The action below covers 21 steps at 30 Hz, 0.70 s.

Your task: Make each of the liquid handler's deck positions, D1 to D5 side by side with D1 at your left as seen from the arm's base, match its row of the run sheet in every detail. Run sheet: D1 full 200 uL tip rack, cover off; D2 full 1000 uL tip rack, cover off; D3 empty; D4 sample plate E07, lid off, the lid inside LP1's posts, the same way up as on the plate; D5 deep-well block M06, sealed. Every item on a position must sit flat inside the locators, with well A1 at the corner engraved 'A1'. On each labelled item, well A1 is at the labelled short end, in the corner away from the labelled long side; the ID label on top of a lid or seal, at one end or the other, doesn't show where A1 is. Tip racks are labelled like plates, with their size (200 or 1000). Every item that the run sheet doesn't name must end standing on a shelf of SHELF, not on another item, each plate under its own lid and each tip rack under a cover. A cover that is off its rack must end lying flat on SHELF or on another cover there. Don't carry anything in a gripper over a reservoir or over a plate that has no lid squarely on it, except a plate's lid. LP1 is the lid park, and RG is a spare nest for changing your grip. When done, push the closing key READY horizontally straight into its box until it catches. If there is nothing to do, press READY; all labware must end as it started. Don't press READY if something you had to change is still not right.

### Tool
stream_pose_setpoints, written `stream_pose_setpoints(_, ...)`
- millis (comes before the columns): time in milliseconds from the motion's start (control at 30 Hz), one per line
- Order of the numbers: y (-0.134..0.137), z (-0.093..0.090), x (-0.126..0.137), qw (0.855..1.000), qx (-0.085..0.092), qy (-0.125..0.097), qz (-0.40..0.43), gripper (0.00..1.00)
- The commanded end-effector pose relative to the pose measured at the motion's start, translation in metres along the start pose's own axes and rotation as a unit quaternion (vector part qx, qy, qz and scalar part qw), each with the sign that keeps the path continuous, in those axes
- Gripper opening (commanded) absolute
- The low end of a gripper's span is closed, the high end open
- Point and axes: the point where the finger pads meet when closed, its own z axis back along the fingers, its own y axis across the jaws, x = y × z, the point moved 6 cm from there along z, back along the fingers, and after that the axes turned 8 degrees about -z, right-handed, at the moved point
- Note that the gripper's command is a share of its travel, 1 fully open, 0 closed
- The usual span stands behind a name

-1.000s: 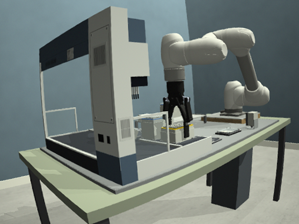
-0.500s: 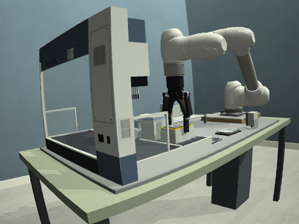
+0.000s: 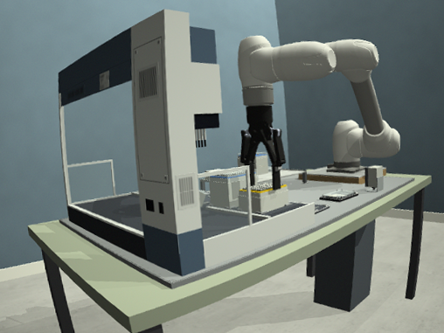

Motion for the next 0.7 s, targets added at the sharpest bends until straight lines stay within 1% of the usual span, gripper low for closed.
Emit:
stream_pose_setpoints(0, 0.000, 0.006, 0.000, 1.000, -0.001, 0.001, 0.000, 0.66)
stream_pose_setpoints(400, 0.000, 0.026, 0.000, 1.000, -0.001, 0.001, 0.000, 0.66)
stream_pose_setpoints(467, 0.000, 0.026, 0.000, 1.000, -0.001, 0.001, 0.000, 0.66)
stream_pose_setpoints(667, 0.000, 0.036, 0.000, 1.000, -0.001, 0.001, 0.000, 0.66)
